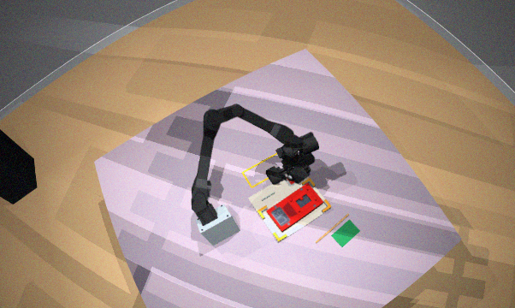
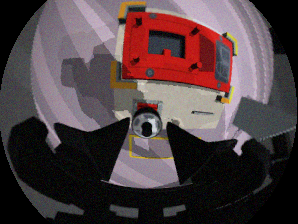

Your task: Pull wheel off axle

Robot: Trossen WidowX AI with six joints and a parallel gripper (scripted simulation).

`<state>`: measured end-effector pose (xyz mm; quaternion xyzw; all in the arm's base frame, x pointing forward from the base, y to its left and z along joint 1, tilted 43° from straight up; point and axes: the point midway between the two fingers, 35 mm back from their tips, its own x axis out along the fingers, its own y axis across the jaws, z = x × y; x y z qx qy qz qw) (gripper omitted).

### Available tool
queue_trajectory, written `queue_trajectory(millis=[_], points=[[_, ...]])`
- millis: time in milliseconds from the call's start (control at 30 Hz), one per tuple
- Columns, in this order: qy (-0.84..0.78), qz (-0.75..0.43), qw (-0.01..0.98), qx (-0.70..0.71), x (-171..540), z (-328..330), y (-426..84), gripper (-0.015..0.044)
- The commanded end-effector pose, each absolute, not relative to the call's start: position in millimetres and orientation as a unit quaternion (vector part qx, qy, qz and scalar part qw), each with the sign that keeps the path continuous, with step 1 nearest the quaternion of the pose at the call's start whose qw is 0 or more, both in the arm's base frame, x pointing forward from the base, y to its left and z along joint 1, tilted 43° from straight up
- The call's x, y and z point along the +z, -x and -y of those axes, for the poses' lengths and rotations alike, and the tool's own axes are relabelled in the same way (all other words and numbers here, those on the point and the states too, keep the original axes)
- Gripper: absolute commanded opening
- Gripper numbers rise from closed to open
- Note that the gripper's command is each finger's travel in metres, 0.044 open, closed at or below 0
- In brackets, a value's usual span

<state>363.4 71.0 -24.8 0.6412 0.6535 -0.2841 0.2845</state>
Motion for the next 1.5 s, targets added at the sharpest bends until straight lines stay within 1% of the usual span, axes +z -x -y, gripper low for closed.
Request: queue_trajectory(millis=[0, 367, 567, 600, 1467], points=[[-0.641, -0.654, 0.285, -0.284, -24.2, -70.5, -363.4, 0.0240], [-0.641, -0.654, 0.285, -0.284, -24.2, -70.5, -363.4, 0.0167], [-0.641, -0.653, 0.285, -0.283, -23.4, -69.8, -363.5, 0.0010], [-0.641, -0.653, 0.285, -0.283, -23.1, -69.5, -363.5, 0.0000], [-0.643, -0.652, 0.285, -0.283, -17.0, -63.6, -363.9, 0.0000]])
